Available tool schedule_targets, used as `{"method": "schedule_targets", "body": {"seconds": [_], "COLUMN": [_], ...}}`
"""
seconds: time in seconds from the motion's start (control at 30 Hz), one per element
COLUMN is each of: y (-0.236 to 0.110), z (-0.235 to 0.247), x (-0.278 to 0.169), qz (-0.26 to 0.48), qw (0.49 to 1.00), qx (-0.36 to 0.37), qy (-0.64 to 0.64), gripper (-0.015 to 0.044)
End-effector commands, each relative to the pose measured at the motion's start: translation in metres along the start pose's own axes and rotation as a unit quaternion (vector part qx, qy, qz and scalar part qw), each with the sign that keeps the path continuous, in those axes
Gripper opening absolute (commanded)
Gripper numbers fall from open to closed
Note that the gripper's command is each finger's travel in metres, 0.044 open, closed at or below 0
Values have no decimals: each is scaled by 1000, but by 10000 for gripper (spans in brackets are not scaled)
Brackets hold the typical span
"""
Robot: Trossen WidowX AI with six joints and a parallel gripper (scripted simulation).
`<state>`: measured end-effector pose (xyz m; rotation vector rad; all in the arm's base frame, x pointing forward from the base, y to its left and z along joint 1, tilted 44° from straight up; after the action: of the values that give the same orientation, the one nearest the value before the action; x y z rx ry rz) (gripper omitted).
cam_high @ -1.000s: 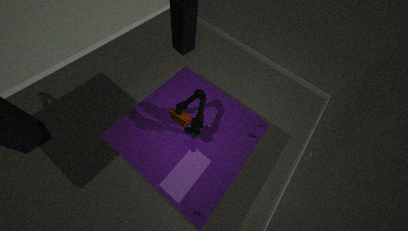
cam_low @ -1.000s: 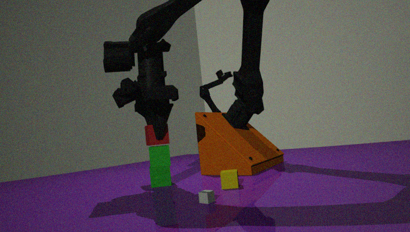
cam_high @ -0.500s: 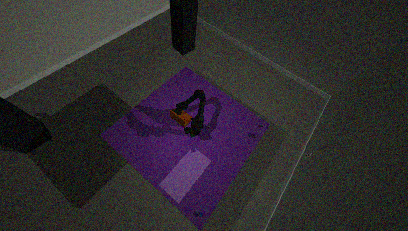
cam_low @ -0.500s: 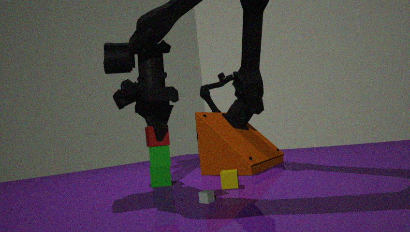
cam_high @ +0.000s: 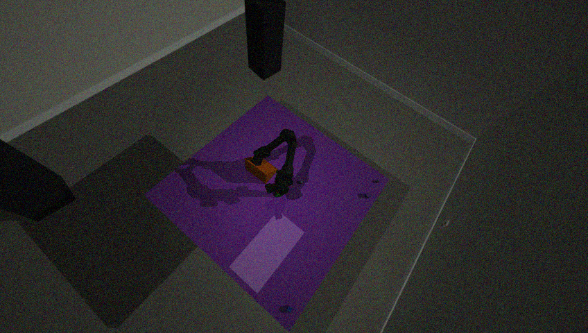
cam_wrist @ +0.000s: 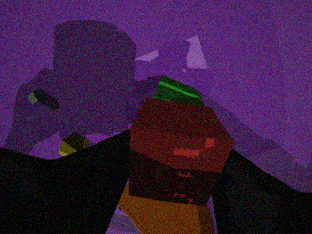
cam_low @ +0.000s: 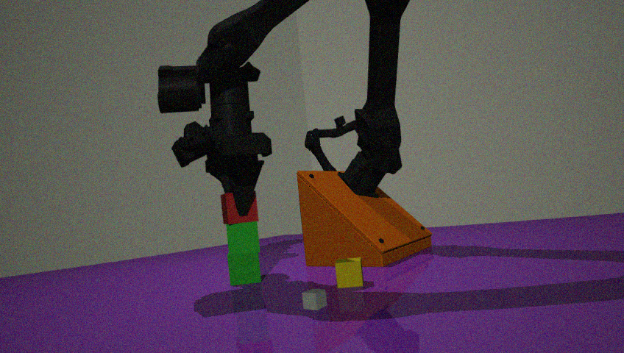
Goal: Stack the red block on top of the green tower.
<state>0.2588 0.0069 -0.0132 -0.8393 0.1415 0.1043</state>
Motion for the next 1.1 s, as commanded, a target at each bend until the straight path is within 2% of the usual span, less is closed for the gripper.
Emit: {"method": "schedule_targets", "body": {"seconds": [0.0,0.07,0.63,1.07], "y": [1,-1,0,0], "z": [0,0,0,0], "x": [-1,0,0,0], "qz": [0,0,0,0], "qw": [1000,1000,1000,1000], "qx": [2,2,0,0], "qy": [3,3,0,0], "gripper": [0,0,440,440]}}
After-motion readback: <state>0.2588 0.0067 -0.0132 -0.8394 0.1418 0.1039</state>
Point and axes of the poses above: the point midway between the two fingers, 35 mm back from their tips, its own y axis out along the fingers, its own z axis across the jaws, x = y × z, the point moved 2 cm from there along -y, back along the fingers, and after that the axes turned 14 degrees about -y, right-handed, at the moved point
